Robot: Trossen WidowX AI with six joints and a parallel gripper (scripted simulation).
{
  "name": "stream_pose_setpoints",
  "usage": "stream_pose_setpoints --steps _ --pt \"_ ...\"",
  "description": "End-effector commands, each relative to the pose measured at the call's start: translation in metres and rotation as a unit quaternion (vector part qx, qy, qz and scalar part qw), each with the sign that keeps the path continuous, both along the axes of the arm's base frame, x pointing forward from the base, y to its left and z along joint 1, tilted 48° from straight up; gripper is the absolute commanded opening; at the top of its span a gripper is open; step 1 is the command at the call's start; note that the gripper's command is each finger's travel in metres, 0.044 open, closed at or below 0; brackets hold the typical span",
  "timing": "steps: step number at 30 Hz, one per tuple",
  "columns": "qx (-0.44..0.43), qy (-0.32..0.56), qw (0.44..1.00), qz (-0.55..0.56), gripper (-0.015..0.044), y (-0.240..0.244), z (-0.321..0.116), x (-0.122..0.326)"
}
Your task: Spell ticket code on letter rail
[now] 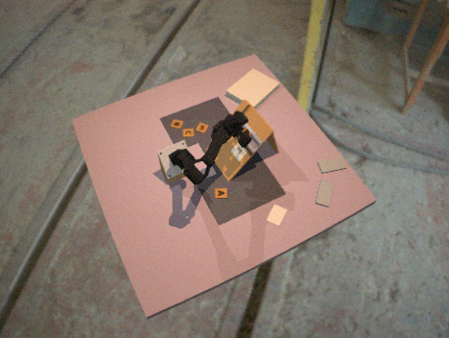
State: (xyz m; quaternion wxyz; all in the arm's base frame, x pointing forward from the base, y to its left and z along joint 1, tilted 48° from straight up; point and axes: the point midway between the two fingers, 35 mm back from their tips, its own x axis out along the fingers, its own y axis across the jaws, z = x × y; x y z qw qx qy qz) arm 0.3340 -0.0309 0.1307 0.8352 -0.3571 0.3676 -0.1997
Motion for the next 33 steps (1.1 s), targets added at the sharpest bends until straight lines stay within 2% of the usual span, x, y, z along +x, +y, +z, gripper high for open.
stream_pose_setpoints --steps 1,33 --pt "0.0 0.0 1.0 -0.002 0.0 0.002 -0.004 0.0" --pt "0.001 -0.001 1.0 -0.002 0.0 0.018 -0.021 0.002"
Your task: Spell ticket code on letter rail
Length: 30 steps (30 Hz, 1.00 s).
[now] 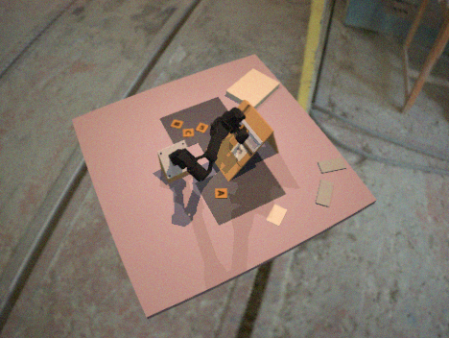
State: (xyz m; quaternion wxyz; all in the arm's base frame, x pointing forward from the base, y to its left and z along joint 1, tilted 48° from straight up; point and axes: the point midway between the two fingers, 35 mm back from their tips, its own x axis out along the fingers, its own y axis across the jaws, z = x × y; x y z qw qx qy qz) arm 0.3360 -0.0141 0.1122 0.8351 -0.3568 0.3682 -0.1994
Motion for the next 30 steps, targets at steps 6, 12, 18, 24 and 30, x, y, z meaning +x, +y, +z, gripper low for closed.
stream_pose_setpoints --steps 6,12,18,24,30 --pt "0.0 -0.001 1.0 -0.002 0.0 0.004 -0.006 0.0" --pt "0.0 -0.001 1.0 -0.002 0.0 0.007 -0.009 0.001" --pt "0.0 -0.001 1.0 -0.002 0.0 0.01 -0.012 0.001" --pt "0.001 -0.001 1.0 -0.002 0.0 0.013 -0.015 0.001" --pt "0.0 0.0 1.0 0.0 0.0079 0.012 -0.014 0.001"
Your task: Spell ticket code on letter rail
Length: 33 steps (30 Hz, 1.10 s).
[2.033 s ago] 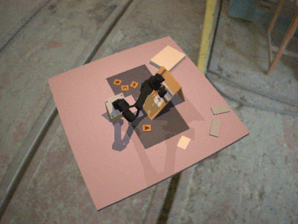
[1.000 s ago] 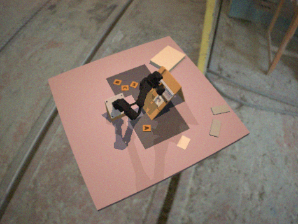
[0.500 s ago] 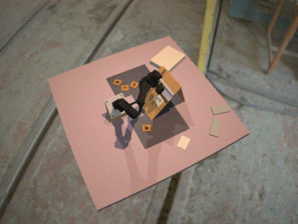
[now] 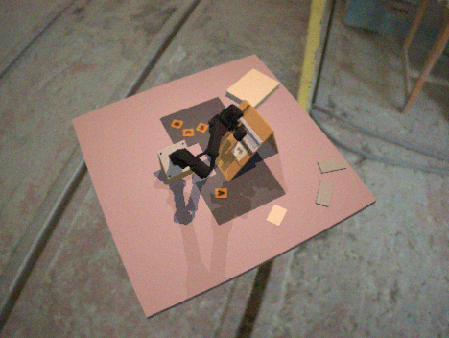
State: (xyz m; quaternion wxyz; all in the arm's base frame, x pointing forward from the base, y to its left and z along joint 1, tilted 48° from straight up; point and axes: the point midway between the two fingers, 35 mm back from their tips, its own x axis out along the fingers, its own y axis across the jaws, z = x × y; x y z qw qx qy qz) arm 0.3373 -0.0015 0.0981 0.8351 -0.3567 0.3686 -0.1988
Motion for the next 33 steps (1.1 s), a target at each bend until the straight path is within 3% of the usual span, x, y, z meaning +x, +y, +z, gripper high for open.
stream_pose_setpoints --steps 1,9,33 --pt "0.0 0.0 1.0 0.0 0.0105 0.0 0.0 0.0" --pt "0.0 -0.002 1.0 -0.003 0.0295 0.003 0.003 -0.004" --pt "0.001 -0.001 1.0 -0.003 0.0295 0.016 0.01 -0.015"
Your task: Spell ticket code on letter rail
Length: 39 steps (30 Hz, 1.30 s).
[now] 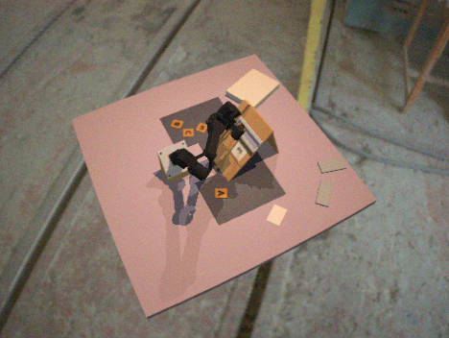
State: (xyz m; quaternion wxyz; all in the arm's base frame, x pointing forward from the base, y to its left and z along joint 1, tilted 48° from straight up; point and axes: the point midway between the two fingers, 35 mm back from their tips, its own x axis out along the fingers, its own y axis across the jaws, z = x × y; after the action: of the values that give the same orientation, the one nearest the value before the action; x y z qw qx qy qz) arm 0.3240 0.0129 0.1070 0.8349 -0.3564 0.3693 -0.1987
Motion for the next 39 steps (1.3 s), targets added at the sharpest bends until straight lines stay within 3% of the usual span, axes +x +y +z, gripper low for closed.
stream_pose_setpoints --steps 1,32,39 --pt "0.0 -0.002 1.0 -0.002 0.0295 0.002 0.002 -0.002" --pt "0.0 -0.001 1.0 -0.002 0.0295 0.013 0.011 -0.015" --pt "0.0 0.001 1.0 0.0 0.0111 0.013 0.009 -0.013"
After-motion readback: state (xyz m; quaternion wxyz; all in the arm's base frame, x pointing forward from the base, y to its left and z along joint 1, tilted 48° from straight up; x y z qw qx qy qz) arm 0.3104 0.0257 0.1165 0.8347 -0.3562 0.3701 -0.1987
